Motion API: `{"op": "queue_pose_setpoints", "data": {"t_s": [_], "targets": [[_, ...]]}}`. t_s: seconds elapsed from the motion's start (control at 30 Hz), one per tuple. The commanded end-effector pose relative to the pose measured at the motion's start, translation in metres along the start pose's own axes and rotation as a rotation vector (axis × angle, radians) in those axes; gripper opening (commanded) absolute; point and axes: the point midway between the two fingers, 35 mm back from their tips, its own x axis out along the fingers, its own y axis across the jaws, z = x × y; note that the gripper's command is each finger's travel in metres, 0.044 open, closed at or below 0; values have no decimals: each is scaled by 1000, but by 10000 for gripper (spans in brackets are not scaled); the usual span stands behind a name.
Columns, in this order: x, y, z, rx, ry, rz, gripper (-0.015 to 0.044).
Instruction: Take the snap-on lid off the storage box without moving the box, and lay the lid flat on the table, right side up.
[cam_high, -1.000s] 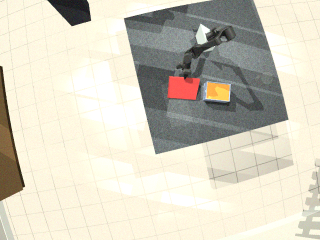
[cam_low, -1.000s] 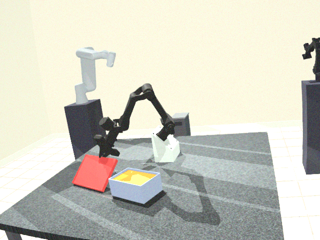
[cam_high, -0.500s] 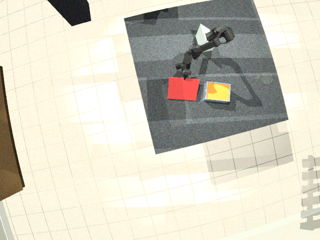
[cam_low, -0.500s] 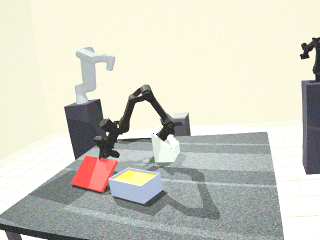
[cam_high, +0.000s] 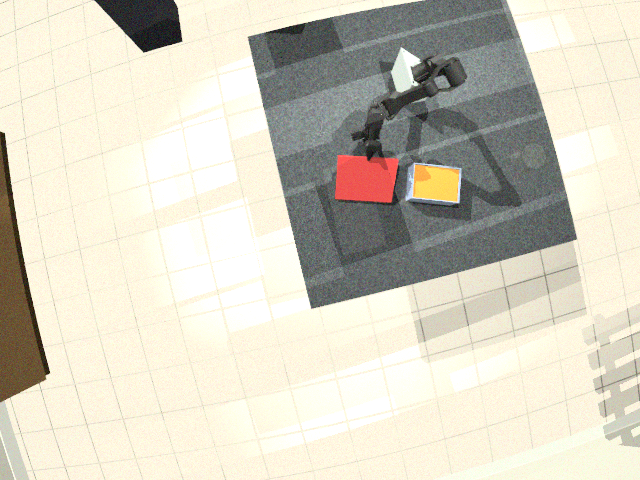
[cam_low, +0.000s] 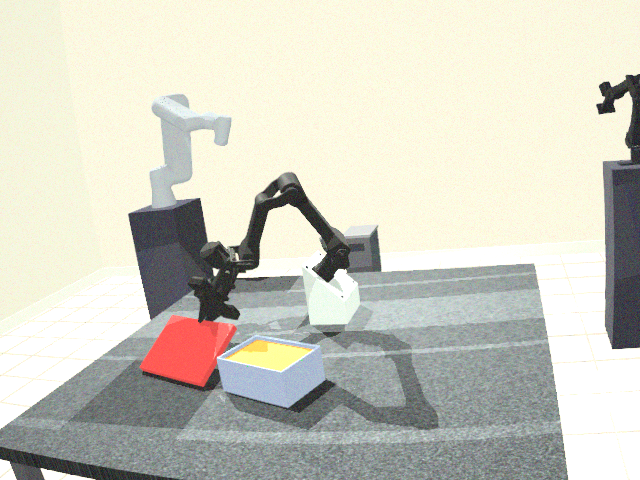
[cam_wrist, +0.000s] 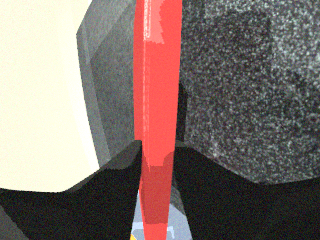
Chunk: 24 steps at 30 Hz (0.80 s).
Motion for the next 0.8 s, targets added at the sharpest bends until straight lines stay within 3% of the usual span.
{"op": "queue_pose_setpoints", "data": {"t_s": [0.0,0.77], "targets": [[5,-14,-2,21,0,-28,0],[17,-29,-2,21,1,-28,0]]}}
